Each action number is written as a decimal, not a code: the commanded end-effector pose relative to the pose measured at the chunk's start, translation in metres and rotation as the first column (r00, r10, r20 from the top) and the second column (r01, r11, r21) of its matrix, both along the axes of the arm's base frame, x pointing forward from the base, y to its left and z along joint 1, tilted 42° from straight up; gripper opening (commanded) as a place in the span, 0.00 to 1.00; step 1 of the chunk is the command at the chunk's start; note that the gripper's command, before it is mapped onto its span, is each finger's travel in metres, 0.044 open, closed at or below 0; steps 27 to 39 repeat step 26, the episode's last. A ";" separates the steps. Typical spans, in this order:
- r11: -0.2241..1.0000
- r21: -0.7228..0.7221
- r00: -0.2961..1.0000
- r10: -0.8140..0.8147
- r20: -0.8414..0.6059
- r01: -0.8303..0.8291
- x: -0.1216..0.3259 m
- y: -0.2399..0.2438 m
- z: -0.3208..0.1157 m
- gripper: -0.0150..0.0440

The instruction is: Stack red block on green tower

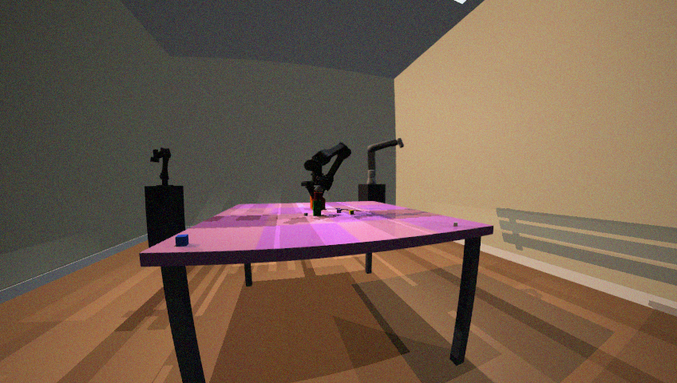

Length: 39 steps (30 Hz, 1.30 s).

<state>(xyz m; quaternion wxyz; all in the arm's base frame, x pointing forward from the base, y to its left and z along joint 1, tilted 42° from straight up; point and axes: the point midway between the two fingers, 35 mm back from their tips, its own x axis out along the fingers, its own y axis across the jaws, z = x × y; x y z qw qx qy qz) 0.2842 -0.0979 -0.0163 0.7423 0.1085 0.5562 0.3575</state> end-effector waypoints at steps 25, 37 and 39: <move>1.000 0.000 1.000 0.001 0.000 -0.001 0.000 0.000 0.000 1.00; 1.000 0.000 1.000 0.001 0.000 -0.001 0.000 0.000 0.000 1.00; 1.000 0.000 1.000 0.001 0.000 -0.001 0.000 0.000 0.000 1.00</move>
